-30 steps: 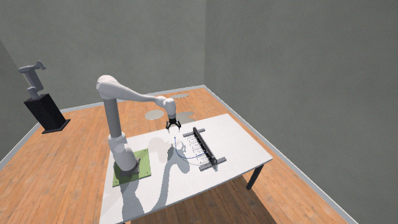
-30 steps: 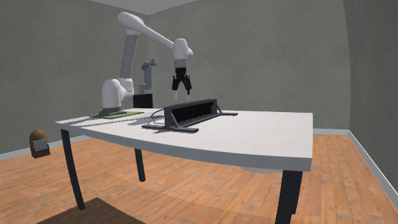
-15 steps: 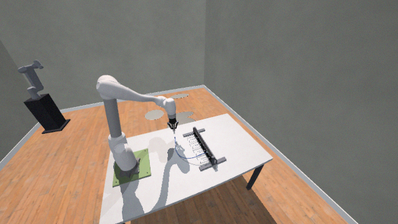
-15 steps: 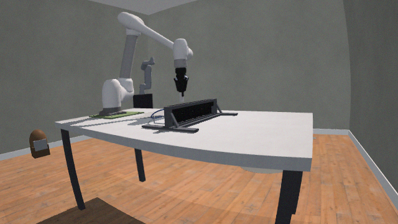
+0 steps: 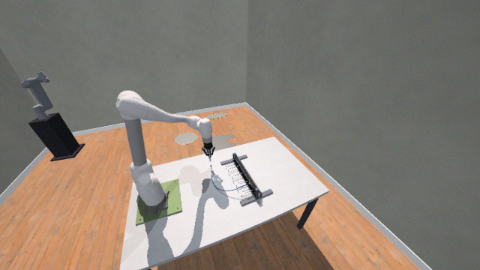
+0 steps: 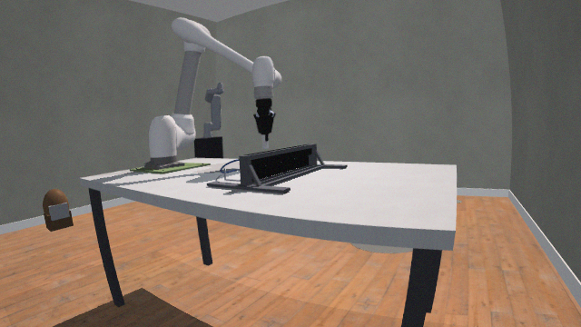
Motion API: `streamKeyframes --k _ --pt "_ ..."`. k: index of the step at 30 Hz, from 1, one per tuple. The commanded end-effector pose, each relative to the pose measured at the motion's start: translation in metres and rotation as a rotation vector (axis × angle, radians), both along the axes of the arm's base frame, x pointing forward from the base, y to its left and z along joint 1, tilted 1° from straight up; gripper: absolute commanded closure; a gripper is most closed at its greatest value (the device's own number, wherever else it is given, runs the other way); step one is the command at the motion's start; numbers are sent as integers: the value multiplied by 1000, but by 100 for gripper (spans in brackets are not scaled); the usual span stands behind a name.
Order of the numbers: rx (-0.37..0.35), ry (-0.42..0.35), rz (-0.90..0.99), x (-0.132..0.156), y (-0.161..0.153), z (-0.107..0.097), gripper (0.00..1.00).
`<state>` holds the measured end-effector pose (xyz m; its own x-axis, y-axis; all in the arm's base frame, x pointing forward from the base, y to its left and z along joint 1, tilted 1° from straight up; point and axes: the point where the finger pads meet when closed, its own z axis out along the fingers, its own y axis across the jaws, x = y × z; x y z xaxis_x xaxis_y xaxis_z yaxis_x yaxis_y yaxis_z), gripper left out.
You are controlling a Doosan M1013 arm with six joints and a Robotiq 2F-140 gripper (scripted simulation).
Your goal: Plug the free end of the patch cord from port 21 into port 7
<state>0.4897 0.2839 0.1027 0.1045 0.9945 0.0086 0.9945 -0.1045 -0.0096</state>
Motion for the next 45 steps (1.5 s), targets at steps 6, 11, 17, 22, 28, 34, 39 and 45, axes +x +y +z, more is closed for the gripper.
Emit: streamKeyframes --k 6,11,17,22,28,34,39,45 --pt "170 -95 -148 8 31 3 100" --pt "281 -166 -267 19 46 11 100" --pt "425 -274 -458 38 51 28 100" --pt "527 -369 -631 56 40 46 100" --pt "611 -468 -812 71 15 63 100" --pt "683 -591 -1037 81 -34 81 100" --pt "720 -698 -1226 81 -86 92 100" --pt "723 -714 -1253 80 -95 93 100"
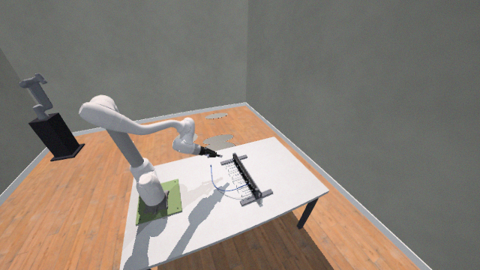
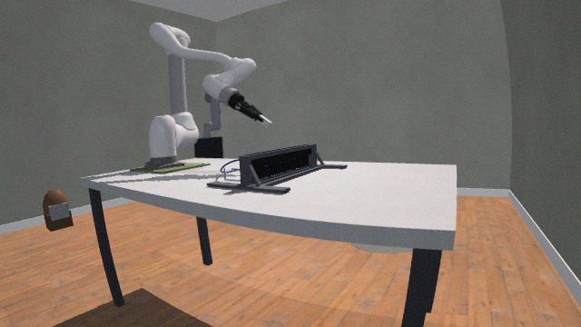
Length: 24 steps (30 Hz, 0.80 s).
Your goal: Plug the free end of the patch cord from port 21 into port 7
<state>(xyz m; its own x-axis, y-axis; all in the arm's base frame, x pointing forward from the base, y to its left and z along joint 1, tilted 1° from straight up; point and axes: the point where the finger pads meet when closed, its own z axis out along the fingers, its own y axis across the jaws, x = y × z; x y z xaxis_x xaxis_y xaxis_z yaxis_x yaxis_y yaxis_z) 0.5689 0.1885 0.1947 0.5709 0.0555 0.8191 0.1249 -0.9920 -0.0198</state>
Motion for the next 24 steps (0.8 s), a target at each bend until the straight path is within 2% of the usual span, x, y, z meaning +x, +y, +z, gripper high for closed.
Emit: streamKeyframes --k 1,9,16,18,24 --pt "-10 6 -11 1 1 1 100" --pt "-10 7 -11 17 3 -11 100" --pt "-10 7 -11 63 9 -44 100" --pt "-10 7 -11 63 9 -44 100" --pt "-10 7 -11 101 13 -71 100"
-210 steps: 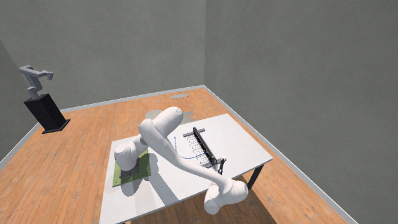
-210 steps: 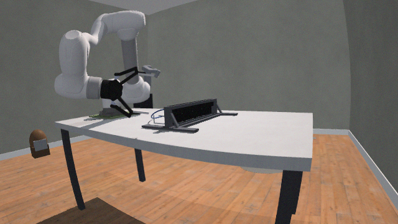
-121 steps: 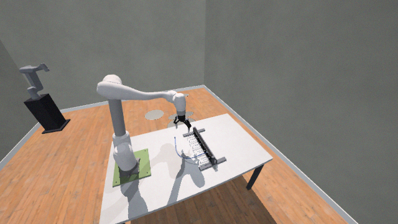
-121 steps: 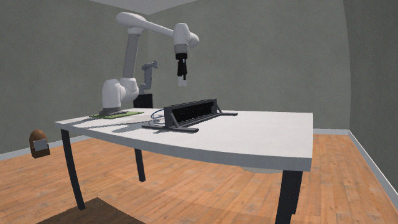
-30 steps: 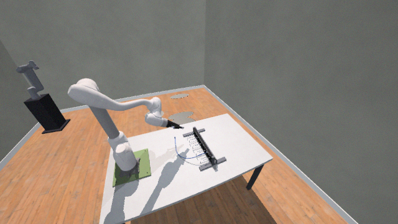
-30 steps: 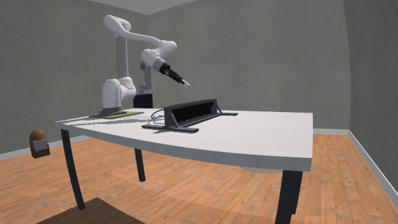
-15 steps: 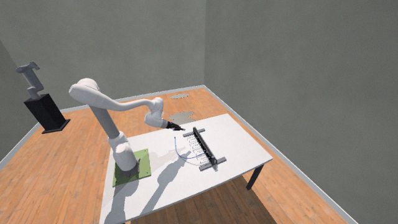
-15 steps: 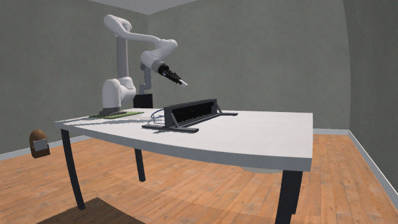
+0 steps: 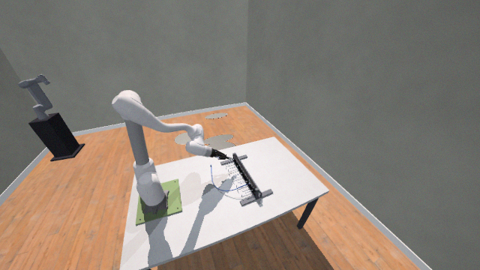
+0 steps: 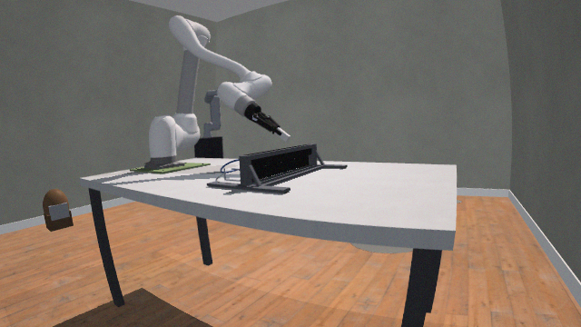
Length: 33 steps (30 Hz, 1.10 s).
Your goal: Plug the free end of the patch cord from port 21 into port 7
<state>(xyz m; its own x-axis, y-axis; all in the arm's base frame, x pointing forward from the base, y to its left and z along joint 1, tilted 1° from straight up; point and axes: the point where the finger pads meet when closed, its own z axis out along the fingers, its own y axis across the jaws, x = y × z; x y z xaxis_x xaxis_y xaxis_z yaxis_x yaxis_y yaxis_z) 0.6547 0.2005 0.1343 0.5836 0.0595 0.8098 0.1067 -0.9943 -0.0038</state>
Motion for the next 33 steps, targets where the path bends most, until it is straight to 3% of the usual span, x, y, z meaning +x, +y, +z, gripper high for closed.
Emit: streamKeyframes --k 1,33 --pt "8 -8 7 19 2 -13 100" --pt "8 -8 7 27 3 -19 100"
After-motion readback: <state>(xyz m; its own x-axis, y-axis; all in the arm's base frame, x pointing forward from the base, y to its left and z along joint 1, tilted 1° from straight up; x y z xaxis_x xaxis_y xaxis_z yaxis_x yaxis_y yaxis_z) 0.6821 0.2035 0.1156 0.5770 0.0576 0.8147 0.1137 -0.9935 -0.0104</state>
